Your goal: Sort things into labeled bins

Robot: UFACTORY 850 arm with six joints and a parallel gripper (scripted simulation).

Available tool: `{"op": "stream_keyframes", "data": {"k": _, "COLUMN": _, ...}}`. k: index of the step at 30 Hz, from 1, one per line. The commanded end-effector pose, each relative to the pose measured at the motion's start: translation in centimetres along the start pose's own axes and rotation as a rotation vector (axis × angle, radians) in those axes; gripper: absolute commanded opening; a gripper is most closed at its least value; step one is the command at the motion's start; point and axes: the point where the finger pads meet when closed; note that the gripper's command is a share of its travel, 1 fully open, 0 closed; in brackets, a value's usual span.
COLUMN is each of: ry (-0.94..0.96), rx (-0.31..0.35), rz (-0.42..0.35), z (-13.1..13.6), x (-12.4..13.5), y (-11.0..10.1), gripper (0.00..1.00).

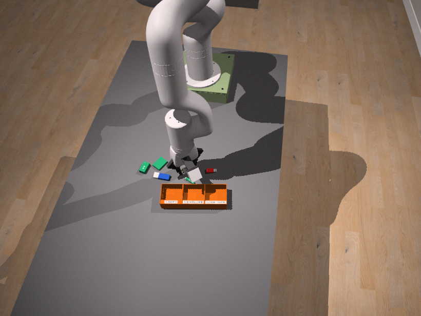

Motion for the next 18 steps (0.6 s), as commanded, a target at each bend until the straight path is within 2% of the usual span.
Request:
{"op": "stream_keyframes", "data": {"k": 1, "ry": 0.0, "rx": 0.004, "rz": 0.0, "z": 0.1, "x": -0.1, "y": 0.2, "gripper": 0.71}}
{"op": "stream_keyframes", "data": {"k": 9, "ry": 0.0, "rx": 0.004, "rz": 0.0, "z": 0.0, "x": 0.0, "y": 1.2, "gripper": 0.71}}
{"op": "stream_keyframes", "data": {"k": 18, "ry": 0.0, "rx": 0.004, "rz": 0.0, "z": 0.0, "x": 0.0, "y": 1.2, "gripper": 0.71}}
Point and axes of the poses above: the point where the finger pads meet when closed, its own y axis out along the fingers, its own z axis across the jaws, x = y × z, and after that the axes turned 7 degrees about -y, right-handed
